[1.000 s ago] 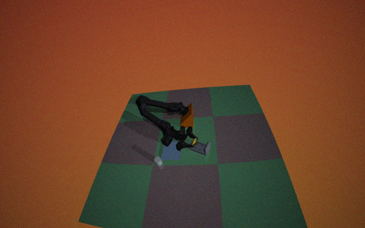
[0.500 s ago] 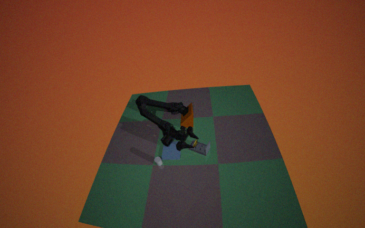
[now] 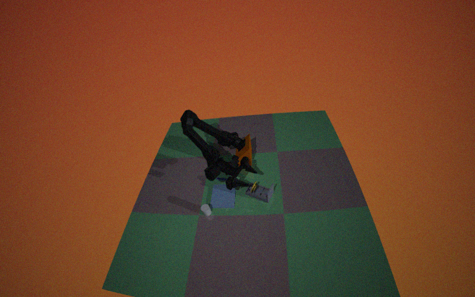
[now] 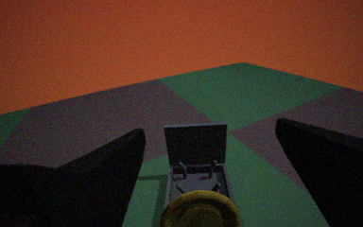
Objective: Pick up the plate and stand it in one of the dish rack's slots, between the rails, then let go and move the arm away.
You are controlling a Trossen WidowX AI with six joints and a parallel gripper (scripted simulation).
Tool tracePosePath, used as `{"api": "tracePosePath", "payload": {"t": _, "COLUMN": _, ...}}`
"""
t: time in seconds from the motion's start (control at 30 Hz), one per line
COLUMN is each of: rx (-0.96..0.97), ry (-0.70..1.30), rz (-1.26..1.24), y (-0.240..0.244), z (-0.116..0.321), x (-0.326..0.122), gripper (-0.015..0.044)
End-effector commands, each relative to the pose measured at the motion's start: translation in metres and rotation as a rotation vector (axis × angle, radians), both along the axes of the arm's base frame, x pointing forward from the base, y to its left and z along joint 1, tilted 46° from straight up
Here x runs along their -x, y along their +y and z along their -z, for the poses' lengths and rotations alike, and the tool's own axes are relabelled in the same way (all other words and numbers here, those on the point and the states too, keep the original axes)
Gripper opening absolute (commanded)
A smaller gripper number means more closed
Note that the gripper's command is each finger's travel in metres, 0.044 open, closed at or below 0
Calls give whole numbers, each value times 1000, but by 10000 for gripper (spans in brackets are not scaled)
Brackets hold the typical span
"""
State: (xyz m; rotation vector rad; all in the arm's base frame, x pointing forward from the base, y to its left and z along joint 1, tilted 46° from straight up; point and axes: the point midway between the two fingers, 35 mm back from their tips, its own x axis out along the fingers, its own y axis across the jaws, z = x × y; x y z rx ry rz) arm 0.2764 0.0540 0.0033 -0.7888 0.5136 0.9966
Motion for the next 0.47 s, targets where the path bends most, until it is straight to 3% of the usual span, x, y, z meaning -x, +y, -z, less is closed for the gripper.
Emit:
{"api": "tracePosePath", "payload": {"t": 0.0, "rx": -16, "ry": 2, "rz": 10, "y": 28, "z": -27, "x": 0, "gripper": 400}}
{"api": "tracePosePath", "payload": {"t": 0.2, "rx": -17, "ry": 6, "rz": 13, "y": 29, "z": -28, "x": 0, "gripper": 400}}
{"api": "tracePosePath", "payload": {"t": 0.43, "rx": 11, "ry": 184, "rz": 134, "y": 34, "z": -22, "x": 2, "gripper": 400}}
